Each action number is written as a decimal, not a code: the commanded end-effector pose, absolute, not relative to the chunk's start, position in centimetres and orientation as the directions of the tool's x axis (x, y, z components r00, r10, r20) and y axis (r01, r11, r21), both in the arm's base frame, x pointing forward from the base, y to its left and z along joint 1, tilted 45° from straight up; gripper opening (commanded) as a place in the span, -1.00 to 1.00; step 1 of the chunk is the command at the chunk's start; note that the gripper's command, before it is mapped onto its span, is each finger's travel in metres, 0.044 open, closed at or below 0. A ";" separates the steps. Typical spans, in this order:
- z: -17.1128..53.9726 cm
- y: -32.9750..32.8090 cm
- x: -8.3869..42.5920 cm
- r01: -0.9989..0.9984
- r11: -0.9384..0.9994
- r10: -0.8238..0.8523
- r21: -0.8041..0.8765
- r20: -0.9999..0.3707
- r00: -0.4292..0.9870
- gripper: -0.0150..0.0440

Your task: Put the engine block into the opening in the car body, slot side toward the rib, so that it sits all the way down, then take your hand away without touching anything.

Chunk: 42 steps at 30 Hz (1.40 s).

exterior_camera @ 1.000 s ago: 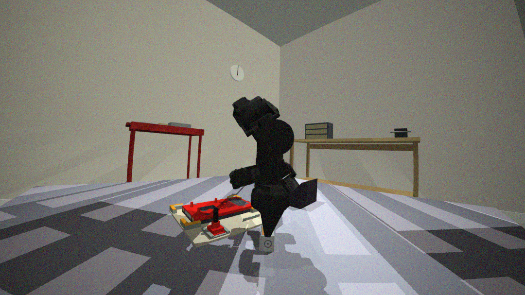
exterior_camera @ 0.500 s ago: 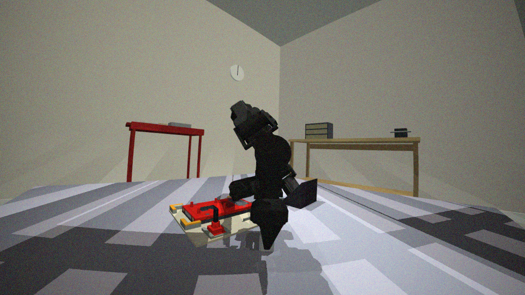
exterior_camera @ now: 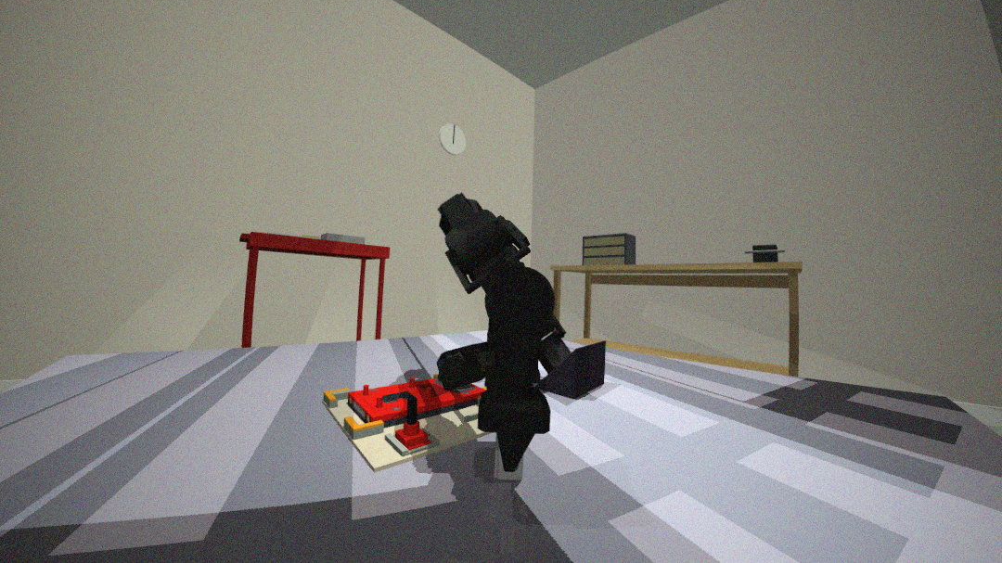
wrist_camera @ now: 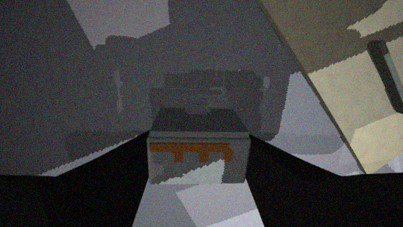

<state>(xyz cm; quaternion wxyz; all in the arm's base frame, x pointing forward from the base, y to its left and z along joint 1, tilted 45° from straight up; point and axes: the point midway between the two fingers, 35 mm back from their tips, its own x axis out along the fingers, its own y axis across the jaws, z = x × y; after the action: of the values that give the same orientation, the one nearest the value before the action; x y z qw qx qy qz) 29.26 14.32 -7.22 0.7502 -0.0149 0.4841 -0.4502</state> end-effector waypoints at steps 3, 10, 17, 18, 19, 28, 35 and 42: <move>-7.2 14.3 29.3 0.657 0.596 -0.691 -0.461 -0.711 0.128 0.13; -6.5 15.3 29.1 0.612 0.631 -0.686 -0.478 -0.711 0.152 -0.49; -5.1 17.0 29.0 0.619 0.627 -0.685 -0.473 -0.714 0.147 -0.49; -4.8 17.2 29.0 0.620 0.626 -0.685 -0.473 -0.714 0.146 -0.49; -4.6 17.4 28.9 0.621 0.625 -0.684 -0.472 -0.714 0.146 -0.49; -2.6 19.4 28.5 0.631 0.618 -0.684 -0.468 -0.716 0.139 -0.49; -1.0 20.8 28.0 0.640 0.611 -0.685 -0.465 -0.716 0.134 -0.49; 0.7 22.2 27.4 0.649 0.603 -0.687 -0.463 -0.715 0.128 -0.49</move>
<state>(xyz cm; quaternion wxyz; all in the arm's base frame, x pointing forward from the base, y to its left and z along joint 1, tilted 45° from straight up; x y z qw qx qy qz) 27.66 21.56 0.05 0.7514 -0.0241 0.4887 -0.4428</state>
